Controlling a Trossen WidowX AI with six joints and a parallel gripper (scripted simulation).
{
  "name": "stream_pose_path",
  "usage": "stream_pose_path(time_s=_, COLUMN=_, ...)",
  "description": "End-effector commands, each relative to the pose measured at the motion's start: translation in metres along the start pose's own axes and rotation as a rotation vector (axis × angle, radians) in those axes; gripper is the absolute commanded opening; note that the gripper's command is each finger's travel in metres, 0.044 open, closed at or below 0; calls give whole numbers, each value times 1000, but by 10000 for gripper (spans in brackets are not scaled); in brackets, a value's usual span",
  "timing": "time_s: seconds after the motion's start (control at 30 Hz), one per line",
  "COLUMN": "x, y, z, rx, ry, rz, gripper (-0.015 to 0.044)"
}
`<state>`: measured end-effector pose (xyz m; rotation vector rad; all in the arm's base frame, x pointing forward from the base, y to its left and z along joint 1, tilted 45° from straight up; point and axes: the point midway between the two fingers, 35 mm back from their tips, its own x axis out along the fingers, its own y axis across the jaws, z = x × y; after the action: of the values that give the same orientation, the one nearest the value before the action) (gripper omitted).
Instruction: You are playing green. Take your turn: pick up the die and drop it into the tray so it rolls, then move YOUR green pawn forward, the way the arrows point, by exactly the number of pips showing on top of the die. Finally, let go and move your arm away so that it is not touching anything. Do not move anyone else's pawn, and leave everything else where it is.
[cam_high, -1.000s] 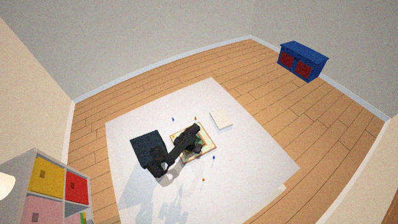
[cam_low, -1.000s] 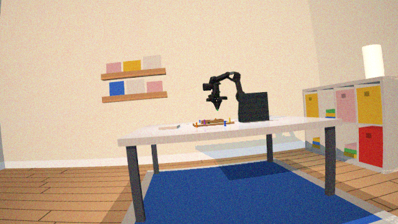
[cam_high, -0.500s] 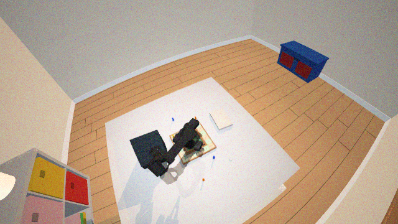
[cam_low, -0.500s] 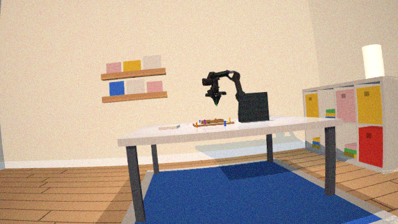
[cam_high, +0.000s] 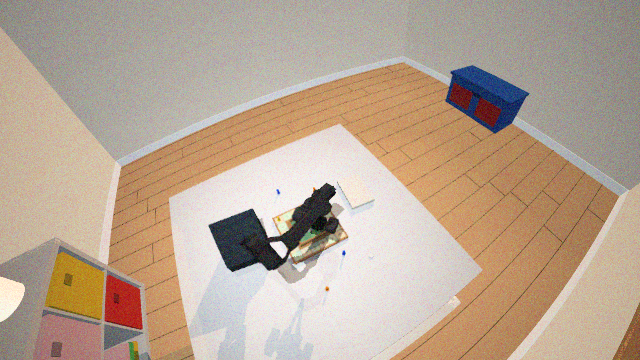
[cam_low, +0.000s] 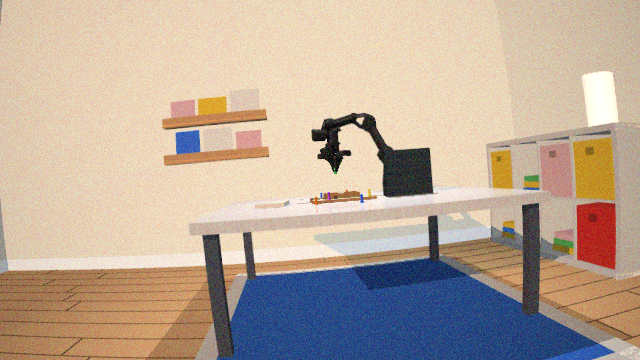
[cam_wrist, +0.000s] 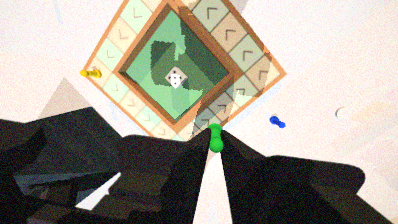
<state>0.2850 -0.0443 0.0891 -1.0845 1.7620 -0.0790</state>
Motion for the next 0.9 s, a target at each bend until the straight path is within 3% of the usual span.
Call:
stream_pose_path(time_s=0.0, x=8, y=-13, z=21, rx=4, ry=-2, rz=-7, gripper=0)
stream_pose_path(time_s=0.6, x=55, y=-43, z=92, rx=10, ry=-1, rz=-12, gripper=0)
stream_pose_path(time_s=0.87, x=63, y=-45, z=97, rx=8, ry=-1, rz=-13, gripper=0)
